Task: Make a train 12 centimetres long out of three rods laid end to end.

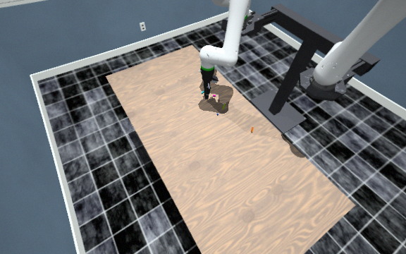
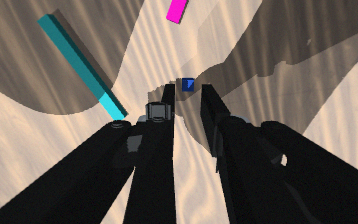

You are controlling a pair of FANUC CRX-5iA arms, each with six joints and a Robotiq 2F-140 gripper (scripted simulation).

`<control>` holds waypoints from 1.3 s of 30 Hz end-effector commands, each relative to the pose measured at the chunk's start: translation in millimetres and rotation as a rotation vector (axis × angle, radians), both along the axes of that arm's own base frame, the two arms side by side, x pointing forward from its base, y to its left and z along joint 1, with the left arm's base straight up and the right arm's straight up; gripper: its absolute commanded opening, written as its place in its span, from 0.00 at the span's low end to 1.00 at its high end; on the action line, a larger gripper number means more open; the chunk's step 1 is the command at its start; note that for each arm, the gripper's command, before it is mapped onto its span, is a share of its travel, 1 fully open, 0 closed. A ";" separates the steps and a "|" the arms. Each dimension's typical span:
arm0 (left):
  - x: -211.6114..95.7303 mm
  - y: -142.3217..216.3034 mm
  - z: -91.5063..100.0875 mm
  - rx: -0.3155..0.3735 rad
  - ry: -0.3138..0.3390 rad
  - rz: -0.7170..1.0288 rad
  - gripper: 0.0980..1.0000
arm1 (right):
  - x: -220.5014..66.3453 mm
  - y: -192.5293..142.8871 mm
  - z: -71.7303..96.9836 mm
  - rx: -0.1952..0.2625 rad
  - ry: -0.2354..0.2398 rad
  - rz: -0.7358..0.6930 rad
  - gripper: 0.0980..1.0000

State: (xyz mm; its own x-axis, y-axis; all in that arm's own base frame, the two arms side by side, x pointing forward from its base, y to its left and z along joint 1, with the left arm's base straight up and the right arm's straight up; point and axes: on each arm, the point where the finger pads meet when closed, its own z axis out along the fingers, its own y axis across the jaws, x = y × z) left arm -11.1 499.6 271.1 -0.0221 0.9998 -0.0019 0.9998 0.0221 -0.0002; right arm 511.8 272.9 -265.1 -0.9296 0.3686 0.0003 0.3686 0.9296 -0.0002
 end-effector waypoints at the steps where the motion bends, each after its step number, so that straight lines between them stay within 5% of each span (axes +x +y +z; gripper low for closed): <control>1: 0.1 0.3 0.9 0.002 0.000 0.000 1.00 | 0.9 0.6 -0.2 0.001 -0.002 0.000 0.15; 39: 0.1 0.3 0.9 0.002 0.000 0.000 1.00 | 0.9 0.6 -13.0 0.001 -0.002 0.000 0.15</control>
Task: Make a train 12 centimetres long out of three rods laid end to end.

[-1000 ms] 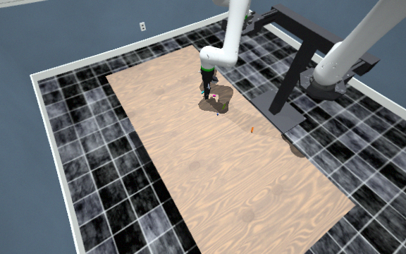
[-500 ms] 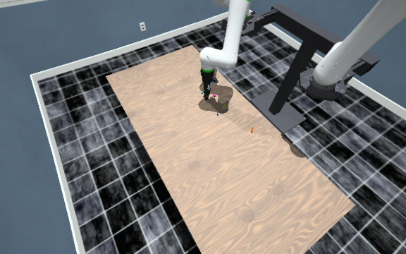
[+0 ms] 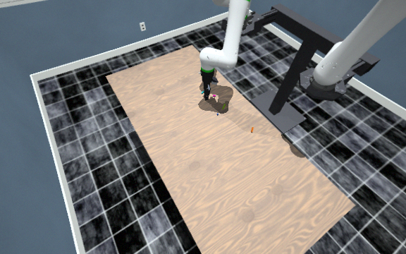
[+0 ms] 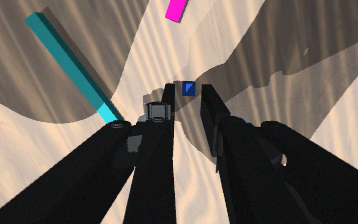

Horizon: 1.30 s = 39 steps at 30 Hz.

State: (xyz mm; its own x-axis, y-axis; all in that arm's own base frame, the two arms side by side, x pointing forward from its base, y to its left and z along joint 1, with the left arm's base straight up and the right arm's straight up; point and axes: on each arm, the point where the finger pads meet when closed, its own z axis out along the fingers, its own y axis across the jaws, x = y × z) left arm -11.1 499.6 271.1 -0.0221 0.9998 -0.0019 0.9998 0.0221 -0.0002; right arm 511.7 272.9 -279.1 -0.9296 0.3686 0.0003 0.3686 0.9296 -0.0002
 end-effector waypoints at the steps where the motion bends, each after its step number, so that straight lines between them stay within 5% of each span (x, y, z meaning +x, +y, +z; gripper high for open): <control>1: 0.1 0.3 0.9 0.002 0.000 0.000 1.00 | 0.9 0.6 1.0 0.001 -0.002 0.000 0.15; 22: 0.1 0.3 0.9 0.002 0.000 0.000 1.00 | 0.9 0.6 1.0 0.001 -0.002 0.000 0.15; 23: 0.1 0.3 0.9 0.002 0.000 0.000 1.00 | 0.9 0.6 1.0 0.001 -0.002 0.000 0.03; 39: 0.1 0.3 0.9 0.002 0.000 0.000 1.00 | 0.9 0.6 1.0 0.001 -0.002 0.000 0.03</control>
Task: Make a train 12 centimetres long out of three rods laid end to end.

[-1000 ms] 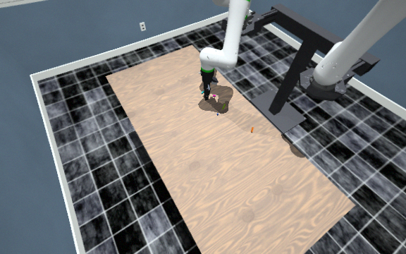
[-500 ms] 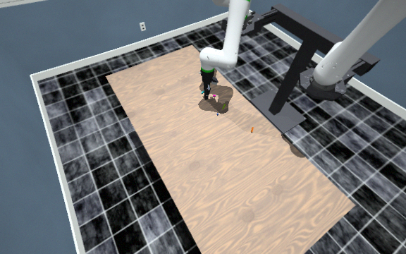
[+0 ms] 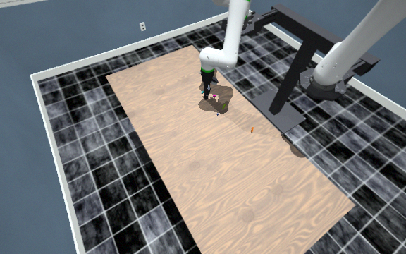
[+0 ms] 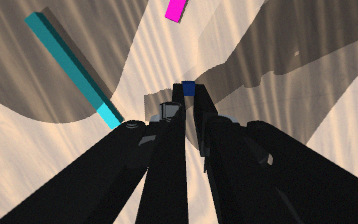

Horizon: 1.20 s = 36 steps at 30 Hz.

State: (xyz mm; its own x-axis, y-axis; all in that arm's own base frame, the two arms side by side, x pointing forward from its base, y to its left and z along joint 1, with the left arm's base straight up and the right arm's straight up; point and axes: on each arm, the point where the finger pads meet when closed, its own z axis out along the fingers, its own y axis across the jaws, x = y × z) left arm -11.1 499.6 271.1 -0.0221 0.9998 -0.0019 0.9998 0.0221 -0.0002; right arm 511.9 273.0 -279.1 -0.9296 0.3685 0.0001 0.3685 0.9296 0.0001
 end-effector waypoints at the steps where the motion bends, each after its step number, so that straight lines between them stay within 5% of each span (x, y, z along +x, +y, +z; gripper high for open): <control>1: 0.1 0.3 0.9 0.002 0.000 0.000 1.00 | 0.8 0.5 0.9 0.001 -0.001 0.000 0.03; 21: 0.1 0.3 0.9 0.002 0.000 0.000 1.00 | 0.8 0.5 4.3 0.001 -0.001 0.000 0.03; 30: 0.1 0.3 0.9 0.002 0.000 0.000 1.00 | 0.8 0.4 41.7 0.001 -0.001 0.000 0.03; 36: 0.1 0.3 0.9 0.002 0.000 0.000 1.00 | 0.7 0.4 84.8 0.001 -0.002 0.000 0.03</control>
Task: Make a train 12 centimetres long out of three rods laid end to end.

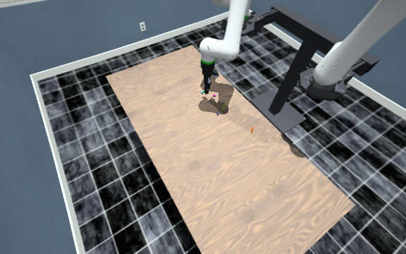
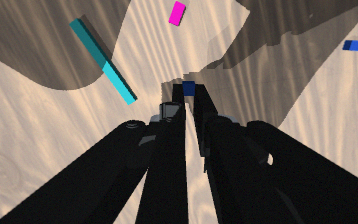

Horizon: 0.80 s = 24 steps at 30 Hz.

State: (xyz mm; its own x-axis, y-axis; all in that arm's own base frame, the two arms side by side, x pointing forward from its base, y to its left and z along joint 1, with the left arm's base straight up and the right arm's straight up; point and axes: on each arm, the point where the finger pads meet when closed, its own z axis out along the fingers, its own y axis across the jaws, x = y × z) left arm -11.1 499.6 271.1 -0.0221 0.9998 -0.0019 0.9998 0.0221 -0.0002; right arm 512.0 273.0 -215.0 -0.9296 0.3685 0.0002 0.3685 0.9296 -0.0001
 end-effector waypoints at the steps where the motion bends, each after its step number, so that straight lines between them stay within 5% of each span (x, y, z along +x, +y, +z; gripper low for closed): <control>1: 0.1 0.3 0.9 0.002 0.000 0.000 1.00 | 0.7 0.3 25.9 0.001 -0.002 0.000 0.03; 16: 0.1 0.3 0.9 0.002 0.000 0.000 1.00 | 1.1 1.4 36.9 0.001 -0.002 0.000 0.03; 24: 0.1 0.3 0.9 0.002 0.000 0.000 1.00 | 29.8 81.4 37.4 0.001 -0.002 -0.025 0.03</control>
State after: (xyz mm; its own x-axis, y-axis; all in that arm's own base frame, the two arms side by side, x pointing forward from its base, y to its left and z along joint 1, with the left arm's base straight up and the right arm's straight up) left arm -11.1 499.6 271.1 -0.0221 0.9998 -0.0019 0.9998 0.0221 -0.0002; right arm 529.6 322.8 -177.8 -0.9240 0.3824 -0.0027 0.3824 0.9240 0.0052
